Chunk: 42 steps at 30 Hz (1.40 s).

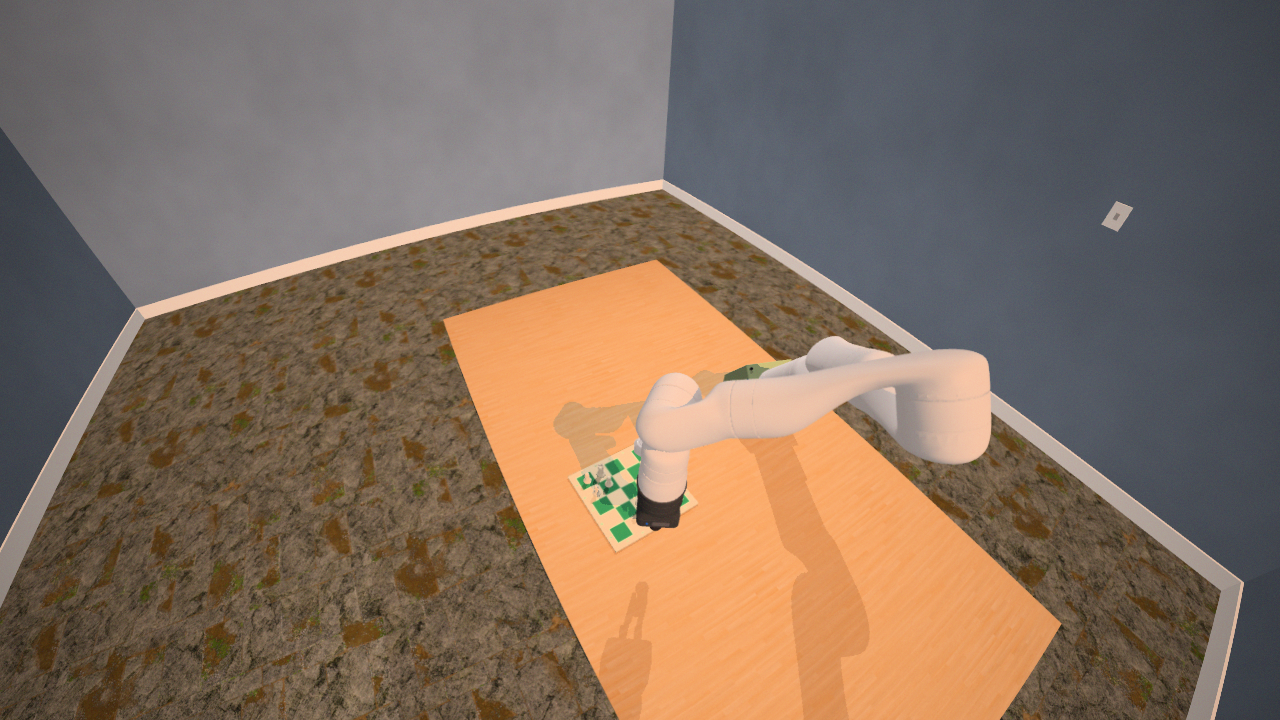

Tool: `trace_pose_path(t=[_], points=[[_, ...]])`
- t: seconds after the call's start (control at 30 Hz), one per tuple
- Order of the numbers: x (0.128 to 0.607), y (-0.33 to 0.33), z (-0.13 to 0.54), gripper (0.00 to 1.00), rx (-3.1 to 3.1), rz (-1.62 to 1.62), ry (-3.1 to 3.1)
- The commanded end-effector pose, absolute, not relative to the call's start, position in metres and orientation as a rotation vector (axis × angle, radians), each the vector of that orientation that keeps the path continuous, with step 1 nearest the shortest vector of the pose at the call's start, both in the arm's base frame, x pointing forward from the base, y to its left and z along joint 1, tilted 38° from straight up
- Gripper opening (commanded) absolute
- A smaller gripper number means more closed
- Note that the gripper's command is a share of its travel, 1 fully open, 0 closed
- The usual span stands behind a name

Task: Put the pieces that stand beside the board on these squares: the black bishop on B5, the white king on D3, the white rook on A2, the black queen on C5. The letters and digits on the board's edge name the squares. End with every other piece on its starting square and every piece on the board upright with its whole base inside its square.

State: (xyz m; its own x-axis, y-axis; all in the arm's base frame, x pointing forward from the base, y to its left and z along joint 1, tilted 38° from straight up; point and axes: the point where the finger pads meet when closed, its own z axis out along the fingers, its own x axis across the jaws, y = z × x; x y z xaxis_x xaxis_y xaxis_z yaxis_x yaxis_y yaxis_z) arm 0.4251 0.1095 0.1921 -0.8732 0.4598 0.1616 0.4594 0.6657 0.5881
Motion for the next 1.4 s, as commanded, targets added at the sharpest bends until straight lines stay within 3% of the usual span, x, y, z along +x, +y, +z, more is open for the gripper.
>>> trace_pose_path(t=[0.0, 0.67, 1.37], points=[[0.427, 0.108, 0.198, 0.00, 0.785, 1.018, 2.855], [0.425, 0.102, 0.193, 0.00, 0.752, 1.011, 2.857], [0.397, 0.041, 0.148, 0.00, 0.396, 0.953, 2.859]])
